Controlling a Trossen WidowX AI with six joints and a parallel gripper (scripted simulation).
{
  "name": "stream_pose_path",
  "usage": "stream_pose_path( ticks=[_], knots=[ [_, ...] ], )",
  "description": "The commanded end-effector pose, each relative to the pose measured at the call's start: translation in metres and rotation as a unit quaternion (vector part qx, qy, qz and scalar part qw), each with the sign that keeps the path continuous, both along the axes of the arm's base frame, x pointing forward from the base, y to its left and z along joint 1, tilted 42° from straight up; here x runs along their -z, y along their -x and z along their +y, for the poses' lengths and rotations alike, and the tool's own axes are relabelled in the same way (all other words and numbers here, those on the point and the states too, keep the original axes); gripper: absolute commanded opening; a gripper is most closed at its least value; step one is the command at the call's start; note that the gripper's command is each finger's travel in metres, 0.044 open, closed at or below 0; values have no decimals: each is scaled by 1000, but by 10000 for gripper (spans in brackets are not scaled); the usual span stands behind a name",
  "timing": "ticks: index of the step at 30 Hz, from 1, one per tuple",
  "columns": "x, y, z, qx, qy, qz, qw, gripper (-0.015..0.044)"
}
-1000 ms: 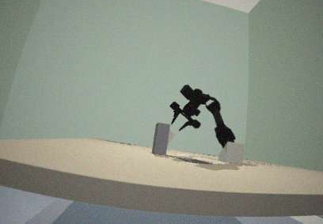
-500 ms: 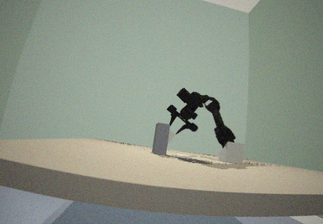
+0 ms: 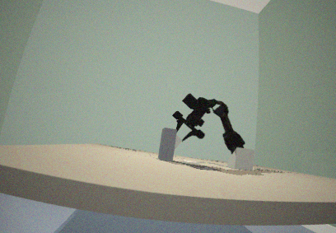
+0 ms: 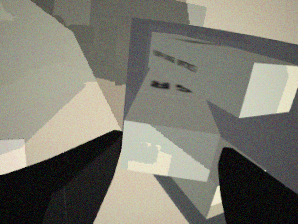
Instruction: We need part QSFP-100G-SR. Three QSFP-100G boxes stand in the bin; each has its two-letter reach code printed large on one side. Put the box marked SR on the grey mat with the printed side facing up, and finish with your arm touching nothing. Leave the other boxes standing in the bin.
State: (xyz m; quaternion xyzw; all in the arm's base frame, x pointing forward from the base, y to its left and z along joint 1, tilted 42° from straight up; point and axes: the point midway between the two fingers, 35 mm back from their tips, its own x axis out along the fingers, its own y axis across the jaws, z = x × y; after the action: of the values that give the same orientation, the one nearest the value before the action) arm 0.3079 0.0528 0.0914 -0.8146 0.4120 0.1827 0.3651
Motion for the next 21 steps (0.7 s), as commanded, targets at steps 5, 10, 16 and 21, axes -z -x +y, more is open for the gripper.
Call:
stream_pose_path(
  ticks=[5, 10, 16, 21],
  knots=[
    [0, 0, 0, 0, 0, -1, 1000, 178],
    [0, 0, 0, 0, 0, -1, 1000, 154],
    [0, 0, 0, 0, 0, -1, 1000, 154],
    [-3, 3, 4, 0, -1, 1, 1000, 154]
  ],
)
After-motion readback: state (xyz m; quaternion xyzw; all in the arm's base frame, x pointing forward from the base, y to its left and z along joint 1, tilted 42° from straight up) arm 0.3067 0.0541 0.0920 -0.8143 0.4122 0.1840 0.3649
